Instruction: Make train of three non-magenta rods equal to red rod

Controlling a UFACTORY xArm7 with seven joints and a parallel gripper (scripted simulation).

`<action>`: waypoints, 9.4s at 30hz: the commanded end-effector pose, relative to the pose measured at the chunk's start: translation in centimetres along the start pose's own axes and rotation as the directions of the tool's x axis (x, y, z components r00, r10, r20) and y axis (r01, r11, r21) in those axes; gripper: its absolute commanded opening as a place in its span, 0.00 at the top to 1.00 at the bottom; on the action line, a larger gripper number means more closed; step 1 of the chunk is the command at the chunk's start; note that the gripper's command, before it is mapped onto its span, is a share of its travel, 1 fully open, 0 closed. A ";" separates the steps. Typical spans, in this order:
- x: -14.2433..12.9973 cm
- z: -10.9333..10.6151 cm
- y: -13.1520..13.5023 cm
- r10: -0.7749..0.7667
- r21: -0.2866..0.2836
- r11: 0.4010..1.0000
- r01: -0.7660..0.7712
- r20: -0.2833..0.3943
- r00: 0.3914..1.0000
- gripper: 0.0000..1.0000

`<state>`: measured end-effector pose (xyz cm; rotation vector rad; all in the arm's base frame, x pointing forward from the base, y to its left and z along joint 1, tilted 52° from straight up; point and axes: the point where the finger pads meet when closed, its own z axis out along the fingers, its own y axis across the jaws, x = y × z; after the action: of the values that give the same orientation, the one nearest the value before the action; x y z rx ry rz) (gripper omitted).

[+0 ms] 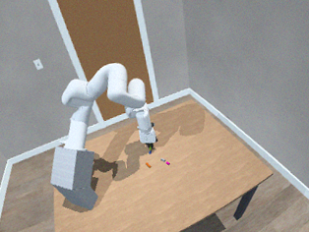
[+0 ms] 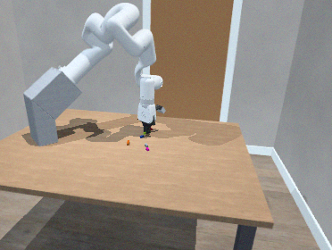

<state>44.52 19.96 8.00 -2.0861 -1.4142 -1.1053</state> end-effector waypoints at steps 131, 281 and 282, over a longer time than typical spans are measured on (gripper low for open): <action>0.0 1.2 0.1 0.000 -0.004 1.000 0.000 0.000 1.000 0.96; 0.0 -16.5 0.0 0.000 -0.004 1.000 0.000 0.000 1.000 0.00; 0.0 -16.5 0.0 0.000 -0.004 1.000 0.000 0.000 1.000 0.00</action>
<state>38.01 8.66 18.05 -2.0870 -1.4142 -1.1059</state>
